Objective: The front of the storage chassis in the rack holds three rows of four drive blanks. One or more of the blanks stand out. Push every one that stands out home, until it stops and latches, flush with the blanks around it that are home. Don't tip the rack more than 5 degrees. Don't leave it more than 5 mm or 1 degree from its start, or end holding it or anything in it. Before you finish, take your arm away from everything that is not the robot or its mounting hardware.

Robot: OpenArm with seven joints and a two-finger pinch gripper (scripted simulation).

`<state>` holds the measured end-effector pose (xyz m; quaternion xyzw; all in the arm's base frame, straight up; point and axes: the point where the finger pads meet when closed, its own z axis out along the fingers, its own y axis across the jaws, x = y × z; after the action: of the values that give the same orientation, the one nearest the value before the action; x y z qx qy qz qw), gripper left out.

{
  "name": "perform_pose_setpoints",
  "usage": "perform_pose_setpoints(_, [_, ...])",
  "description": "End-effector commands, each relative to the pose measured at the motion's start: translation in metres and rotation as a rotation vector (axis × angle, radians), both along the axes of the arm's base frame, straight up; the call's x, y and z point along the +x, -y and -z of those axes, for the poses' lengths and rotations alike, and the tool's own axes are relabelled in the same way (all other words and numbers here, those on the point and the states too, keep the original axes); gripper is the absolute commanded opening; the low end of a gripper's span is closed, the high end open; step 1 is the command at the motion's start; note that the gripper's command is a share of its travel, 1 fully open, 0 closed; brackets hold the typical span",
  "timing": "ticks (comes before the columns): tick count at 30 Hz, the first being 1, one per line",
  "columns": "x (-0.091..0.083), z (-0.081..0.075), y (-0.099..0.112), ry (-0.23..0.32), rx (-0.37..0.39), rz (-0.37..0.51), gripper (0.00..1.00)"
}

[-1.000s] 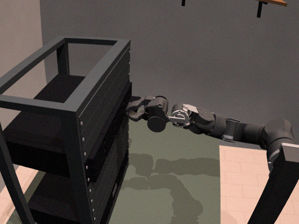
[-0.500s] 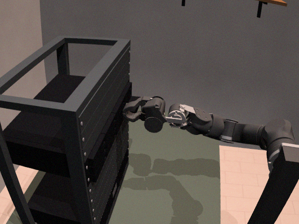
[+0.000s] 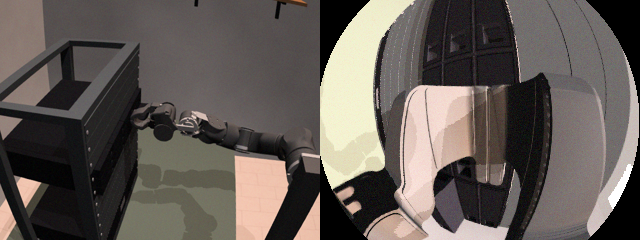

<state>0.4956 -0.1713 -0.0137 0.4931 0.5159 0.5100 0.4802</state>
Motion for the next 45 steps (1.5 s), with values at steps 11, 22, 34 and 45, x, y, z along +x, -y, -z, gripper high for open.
perform_pose_setpoints(11, [0.0031,-0.0038,0.0000,0.013,-0.001,-0.002,0.00])
perform_pose_setpoints(22, [0.0040,-0.0035,0.0005,0.012,0.000,-0.001,0.00])
perform_pose_setpoints(34, [0.0061,-0.0053,0.0002,0.014,-0.001,-0.002,0.00])
perform_pose_setpoints(45, [0.0091,-0.0047,-0.0001,0.013,-0.001,-0.002,0.00])
